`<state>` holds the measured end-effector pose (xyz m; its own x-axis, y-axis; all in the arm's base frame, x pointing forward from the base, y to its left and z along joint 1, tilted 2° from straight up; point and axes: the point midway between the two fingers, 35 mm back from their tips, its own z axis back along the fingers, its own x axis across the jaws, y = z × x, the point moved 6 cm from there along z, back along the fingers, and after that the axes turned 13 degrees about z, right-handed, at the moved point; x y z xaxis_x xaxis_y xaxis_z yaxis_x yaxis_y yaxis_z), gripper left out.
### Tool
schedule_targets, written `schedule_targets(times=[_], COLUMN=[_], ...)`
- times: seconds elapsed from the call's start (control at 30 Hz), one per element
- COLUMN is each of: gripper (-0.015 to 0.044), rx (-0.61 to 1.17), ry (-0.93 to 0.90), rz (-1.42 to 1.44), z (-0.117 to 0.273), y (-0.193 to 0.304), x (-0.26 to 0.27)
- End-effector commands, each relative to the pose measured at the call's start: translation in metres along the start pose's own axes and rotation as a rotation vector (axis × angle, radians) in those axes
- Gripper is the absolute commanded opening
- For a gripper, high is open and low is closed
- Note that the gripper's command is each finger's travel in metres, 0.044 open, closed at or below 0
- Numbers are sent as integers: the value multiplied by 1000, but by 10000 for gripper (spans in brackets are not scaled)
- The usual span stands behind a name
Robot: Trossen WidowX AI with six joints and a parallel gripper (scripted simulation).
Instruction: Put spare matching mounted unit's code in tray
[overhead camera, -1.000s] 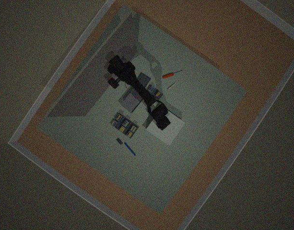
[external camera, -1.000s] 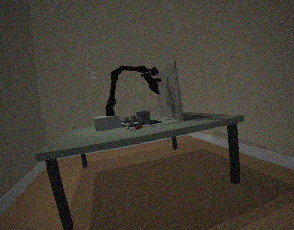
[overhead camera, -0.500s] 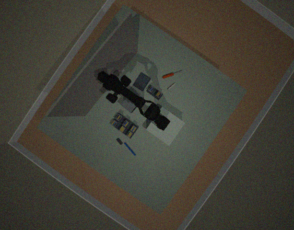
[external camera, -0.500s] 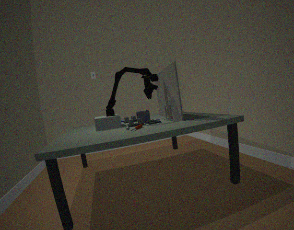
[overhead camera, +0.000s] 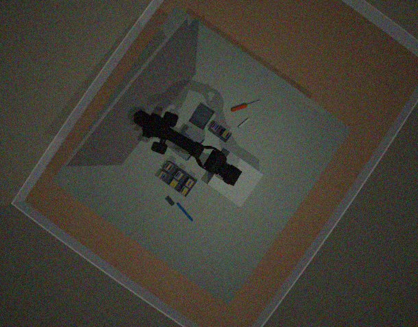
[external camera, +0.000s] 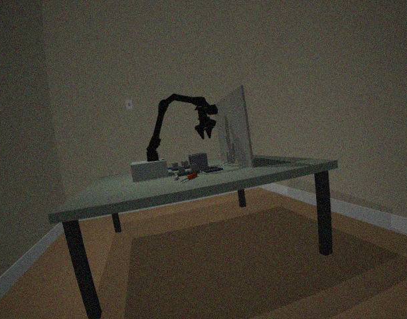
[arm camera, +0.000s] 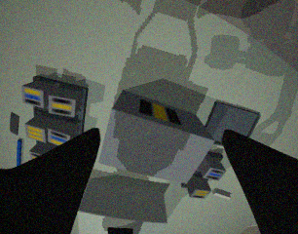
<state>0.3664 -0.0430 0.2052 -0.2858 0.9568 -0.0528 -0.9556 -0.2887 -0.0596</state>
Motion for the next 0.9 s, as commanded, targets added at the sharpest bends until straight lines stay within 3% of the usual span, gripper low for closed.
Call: schedule_targets(times=[0.0,0.27,0.53,0.7,0.87], gripper=[440,440,440,309,300], rx=[5,-6,-7,-6,-6], ry=[-15,-23,-23,-23,-23], rz=[495,1300,1321,1321,1321], z=[-21,-50,-51,-78,-91], y=[-15,-15,-14,-9,-6], x=[65,162,164,163,162])
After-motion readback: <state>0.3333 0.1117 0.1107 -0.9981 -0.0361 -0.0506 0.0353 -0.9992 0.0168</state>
